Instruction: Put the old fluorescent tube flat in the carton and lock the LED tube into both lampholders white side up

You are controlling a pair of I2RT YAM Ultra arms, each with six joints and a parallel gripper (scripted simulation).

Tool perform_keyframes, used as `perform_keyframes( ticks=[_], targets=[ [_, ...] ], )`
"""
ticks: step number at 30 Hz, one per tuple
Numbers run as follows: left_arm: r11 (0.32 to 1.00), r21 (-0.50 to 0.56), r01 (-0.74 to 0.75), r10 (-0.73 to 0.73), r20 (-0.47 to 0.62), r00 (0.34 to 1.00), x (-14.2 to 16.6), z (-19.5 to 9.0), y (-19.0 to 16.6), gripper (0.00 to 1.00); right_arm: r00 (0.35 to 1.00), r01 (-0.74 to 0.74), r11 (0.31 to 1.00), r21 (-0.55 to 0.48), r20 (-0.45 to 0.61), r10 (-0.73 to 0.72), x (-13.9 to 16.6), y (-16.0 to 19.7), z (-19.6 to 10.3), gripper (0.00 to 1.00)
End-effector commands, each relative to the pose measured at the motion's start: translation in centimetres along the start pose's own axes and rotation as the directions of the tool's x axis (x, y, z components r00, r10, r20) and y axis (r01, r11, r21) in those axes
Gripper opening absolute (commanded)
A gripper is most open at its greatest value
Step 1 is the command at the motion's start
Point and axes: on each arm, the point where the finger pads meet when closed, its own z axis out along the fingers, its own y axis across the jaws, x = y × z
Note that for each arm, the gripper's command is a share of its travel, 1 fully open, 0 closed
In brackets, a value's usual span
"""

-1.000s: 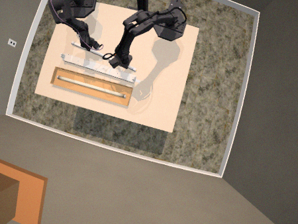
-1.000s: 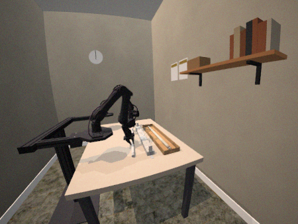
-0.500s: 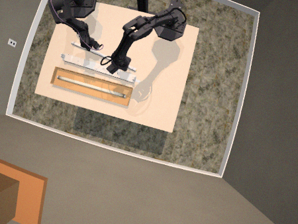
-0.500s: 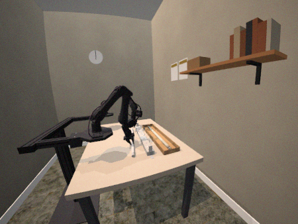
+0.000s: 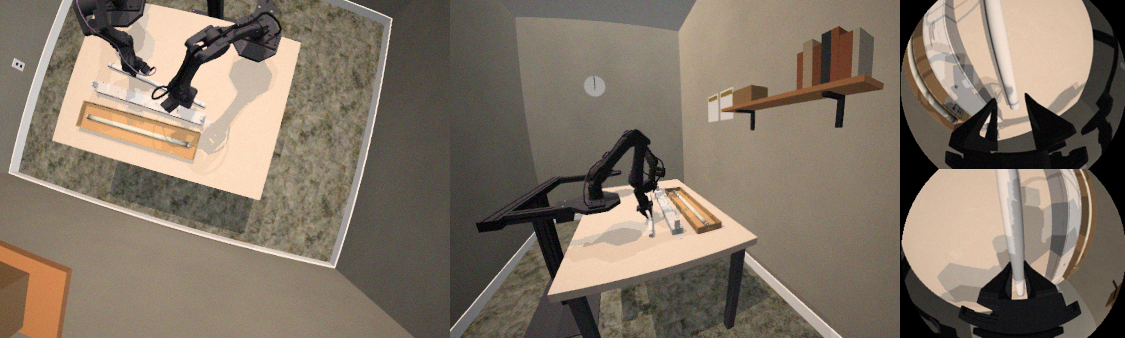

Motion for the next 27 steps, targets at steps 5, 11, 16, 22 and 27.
perform_keyframes(
  ticks=[5, 11, 16, 22, 27],
  targets=[
    [1.000, -0.008, -0.010, 0.010, 0.017, 1.000, -0.9, 2.2, -0.2, 0.49, 1.000, -0.006, 1.000, 0.031, 0.004, 0.006, -0.2, -1.0, -0.6, 0.11],
    [0.999, -0.036, 0.001, 0.000, 0.033, 0.999, -1.1, 3.1, 1.1, 0.49, 1.000, -0.006, 1.000, 0.031, 0.004, 0.006, -0.2, -1.0, -0.6, 0.11],
    [1.000, -0.025, -0.011, 0.011, 0.026, 1.000, -1.3, 3.4, 0.7, 0.49, 1.000, -0.006, 1.000, 0.031, 0.004, 0.006, -0.2, -1.0, -0.6, 0.11],
    [0.999, -0.046, -0.002, 0.004, 0.038, 0.999, -1.3, 2.5, 1.5, 0.11, 1.000, -0.006, 1.000, 0.031, 0.004, 0.006, -0.2, -1.0, -0.6, 0.11],
    [0.999, -0.032, -0.004, 0.005, 0.032, 0.999, -1.0, 2.8, 0.9, 0.11, 1.000, -0.007, 0.999, 0.032, 0.005, 0.007, -0.3, -1.0, -0.6, 0.11]
  ],
)
